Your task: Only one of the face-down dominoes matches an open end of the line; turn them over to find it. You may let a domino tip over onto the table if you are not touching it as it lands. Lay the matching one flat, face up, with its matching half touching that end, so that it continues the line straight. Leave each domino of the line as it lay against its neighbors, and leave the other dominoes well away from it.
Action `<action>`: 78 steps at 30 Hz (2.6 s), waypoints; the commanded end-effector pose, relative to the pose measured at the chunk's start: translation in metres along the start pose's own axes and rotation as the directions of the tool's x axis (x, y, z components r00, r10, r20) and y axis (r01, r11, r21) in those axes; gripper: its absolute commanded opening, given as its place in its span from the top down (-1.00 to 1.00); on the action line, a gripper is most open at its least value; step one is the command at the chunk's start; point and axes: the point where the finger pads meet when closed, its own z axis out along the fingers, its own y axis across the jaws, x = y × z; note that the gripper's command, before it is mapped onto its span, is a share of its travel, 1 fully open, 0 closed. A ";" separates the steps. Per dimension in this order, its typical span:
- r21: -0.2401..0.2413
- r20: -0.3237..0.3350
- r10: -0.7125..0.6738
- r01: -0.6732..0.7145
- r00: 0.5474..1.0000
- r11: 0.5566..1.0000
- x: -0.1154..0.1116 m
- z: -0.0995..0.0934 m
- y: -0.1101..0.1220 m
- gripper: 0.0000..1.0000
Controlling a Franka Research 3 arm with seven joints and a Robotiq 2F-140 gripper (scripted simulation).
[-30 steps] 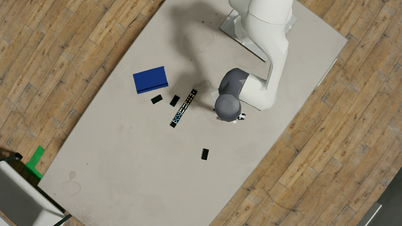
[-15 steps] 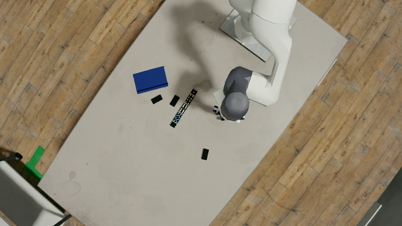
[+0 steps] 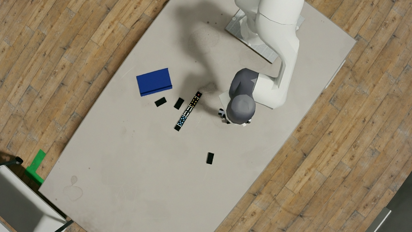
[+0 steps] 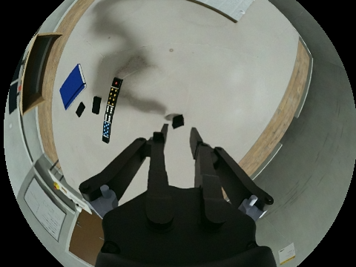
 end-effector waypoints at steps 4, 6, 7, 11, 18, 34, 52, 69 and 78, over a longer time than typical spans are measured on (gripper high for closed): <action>-0.006 -0.028 -0.112 0.112 0.993 0.994 -0.005 0.006 0.002 0.33; -0.027 -0.073 -0.303 0.302 0.950 0.953 -0.013 0.017 0.004 0.33; -0.027 -0.073 -0.303 0.302 0.950 0.953 -0.013 0.017 0.004 0.33; -0.050 -0.104 -0.436 0.434 0.894 0.900 -0.021 0.030 0.004 0.33; -0.068 -0.117 -0.509 0.505 0.852 0.861 -0.021 0.031 0.004 0.33; -0.068 -0.117 -0.509 0.505 0.852 0.861 -0.021 0.031 0.004 0.33; -0.068 -0.117 -0.509 0.505 0.852 0.861 -0.021 0.031 0.004 0.33; -0.068 -0.117 -0.510 0.505 0.852 0.860 -0.020 0.038 0.004 0.33; -0.068 -0.117 -0.510 0.505 0.852 0.860 -0.020 0.045 0.004 0.33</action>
